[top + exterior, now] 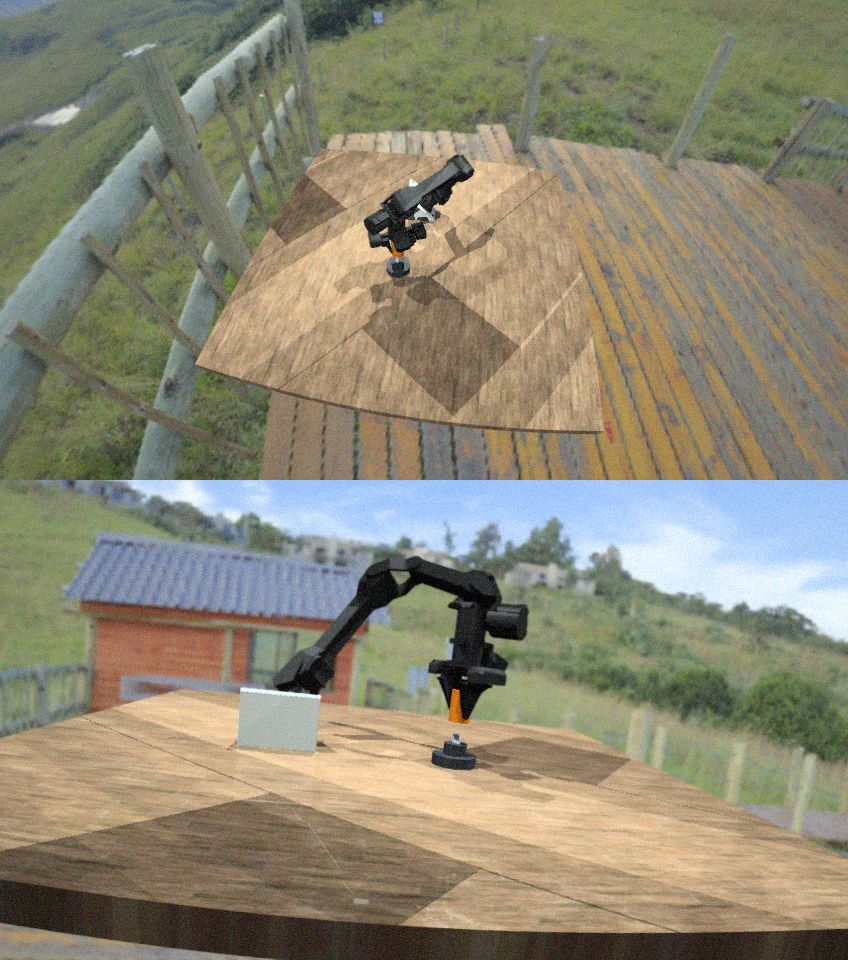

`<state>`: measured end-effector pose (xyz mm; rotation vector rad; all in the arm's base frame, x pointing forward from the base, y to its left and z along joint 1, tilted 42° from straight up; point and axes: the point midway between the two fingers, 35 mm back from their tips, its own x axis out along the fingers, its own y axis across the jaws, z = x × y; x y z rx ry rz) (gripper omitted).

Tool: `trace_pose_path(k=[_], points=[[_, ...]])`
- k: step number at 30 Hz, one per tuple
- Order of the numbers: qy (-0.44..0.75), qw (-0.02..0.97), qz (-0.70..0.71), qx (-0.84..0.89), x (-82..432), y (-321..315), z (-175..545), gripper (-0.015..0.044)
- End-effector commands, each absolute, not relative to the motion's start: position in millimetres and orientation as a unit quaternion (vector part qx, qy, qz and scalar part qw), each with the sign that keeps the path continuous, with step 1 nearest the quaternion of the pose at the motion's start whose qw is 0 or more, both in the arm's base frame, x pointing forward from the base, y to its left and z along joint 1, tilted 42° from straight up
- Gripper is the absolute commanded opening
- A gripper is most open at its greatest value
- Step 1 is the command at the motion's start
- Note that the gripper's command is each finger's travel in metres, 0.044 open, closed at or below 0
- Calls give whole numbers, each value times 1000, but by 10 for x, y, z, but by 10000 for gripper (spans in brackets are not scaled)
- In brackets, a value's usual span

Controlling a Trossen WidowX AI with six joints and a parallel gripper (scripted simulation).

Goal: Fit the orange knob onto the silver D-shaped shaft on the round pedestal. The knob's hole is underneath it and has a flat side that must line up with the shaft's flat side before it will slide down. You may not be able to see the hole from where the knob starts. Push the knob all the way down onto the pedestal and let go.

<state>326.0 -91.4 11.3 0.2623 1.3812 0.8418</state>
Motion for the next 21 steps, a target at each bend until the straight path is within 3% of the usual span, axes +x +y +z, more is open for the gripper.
trace_pose_path(k=[1,21], points=[[616,683,375,115,3253,-897,62,0],[614,684,377,114,3262,-776,-88,0]])
